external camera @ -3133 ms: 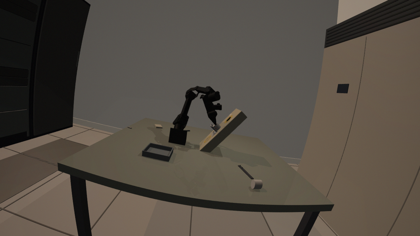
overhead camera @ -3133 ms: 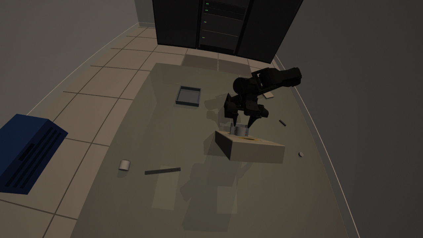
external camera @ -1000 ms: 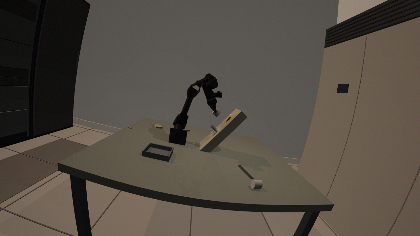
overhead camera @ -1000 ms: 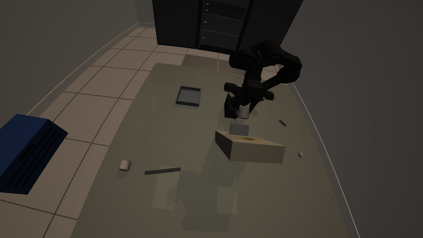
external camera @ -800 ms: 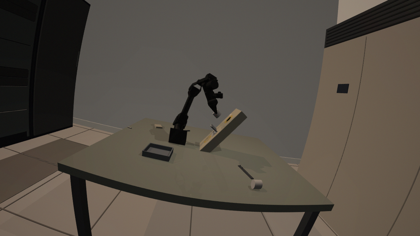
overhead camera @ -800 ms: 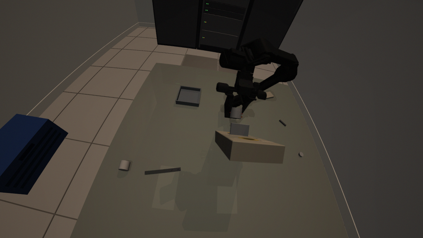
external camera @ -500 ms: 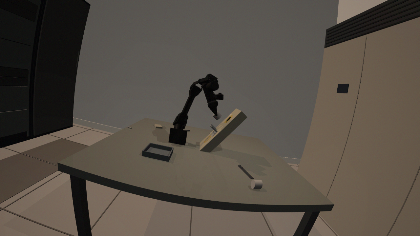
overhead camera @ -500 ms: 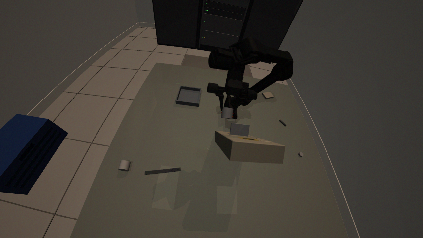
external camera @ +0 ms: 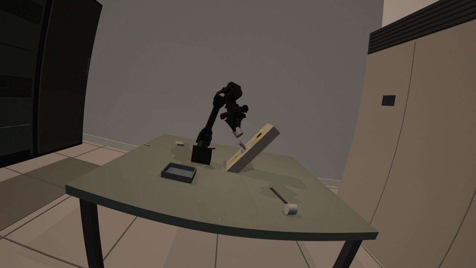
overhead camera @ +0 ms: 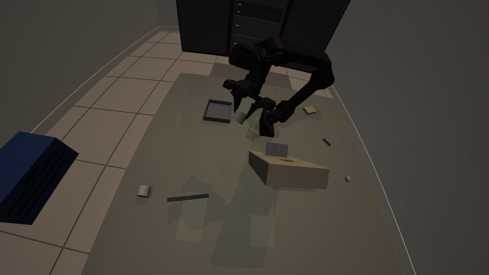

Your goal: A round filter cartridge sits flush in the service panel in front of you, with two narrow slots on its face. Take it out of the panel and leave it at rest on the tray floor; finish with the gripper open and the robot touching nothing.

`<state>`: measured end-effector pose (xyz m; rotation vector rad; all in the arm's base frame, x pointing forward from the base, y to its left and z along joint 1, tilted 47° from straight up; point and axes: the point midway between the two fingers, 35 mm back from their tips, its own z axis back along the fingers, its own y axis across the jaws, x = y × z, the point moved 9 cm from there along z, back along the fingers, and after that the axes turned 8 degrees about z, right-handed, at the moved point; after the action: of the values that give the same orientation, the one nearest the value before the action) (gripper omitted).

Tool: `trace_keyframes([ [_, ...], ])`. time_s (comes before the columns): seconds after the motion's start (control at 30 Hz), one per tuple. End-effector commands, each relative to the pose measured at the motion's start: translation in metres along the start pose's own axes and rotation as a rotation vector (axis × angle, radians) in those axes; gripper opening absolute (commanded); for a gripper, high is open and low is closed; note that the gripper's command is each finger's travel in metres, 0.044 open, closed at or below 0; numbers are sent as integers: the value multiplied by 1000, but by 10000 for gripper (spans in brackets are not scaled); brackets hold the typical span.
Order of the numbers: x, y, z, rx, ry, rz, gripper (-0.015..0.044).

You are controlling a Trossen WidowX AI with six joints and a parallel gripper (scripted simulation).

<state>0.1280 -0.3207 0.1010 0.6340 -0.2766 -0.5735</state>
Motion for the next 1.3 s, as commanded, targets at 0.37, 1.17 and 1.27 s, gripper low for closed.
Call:
trace_keyframes([
  [0.37, -23, -74, 9, -300, -24, -532, 0],
  [1.17, -116, -127, -28, -472, -5, -837, 0],
  [1.27, -133, -132, -35, -501, 1, -894, 0],
])
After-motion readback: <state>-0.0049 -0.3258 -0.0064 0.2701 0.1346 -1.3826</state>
